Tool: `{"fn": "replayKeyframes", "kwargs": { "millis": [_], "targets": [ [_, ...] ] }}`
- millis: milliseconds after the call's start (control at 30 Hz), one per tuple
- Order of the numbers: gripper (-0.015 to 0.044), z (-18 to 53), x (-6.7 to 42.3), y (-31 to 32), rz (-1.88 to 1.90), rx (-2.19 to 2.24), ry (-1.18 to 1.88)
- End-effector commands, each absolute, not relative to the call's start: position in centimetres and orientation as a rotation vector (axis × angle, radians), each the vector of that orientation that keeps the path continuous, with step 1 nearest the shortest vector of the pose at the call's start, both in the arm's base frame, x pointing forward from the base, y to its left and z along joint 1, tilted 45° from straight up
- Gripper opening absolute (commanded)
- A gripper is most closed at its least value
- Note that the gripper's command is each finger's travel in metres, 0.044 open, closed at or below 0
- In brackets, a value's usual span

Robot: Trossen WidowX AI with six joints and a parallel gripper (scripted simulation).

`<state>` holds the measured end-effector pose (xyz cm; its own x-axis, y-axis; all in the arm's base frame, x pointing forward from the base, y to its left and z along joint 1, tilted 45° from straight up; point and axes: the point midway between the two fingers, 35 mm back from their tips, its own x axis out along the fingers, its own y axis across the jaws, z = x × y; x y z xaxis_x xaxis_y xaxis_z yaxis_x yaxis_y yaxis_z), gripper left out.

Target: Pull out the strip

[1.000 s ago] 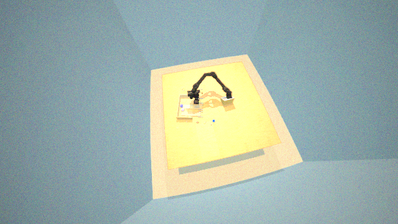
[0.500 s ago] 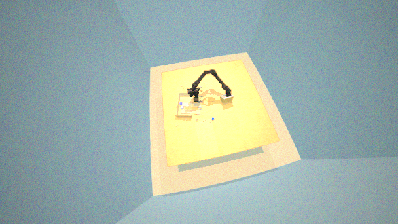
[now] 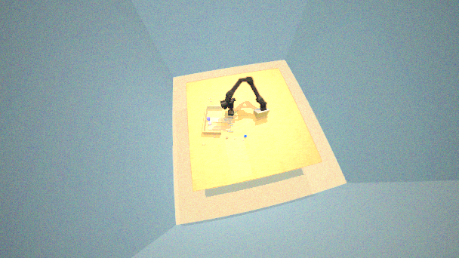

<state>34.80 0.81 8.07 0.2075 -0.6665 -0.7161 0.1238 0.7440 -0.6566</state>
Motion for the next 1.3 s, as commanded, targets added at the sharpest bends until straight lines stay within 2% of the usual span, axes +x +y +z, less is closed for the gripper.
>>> {"fn": "replayKeyframes", "kwargs": {
  "millis": [0,367,667,1267],
  "targets": [
    [0.0000,7.9,33.6,0.7,-0.594,-0.524,1.255],
    [0.0000,6.8,29.6,0.5,-0.594,-0.525,1.258],
    [0.0000,9.2,28.9,2.9,-0.593,-0.524,1.259],
    [0.0000,9.3,28.9,2.9,-0.593,-0.524,1.259]
  ]
}}
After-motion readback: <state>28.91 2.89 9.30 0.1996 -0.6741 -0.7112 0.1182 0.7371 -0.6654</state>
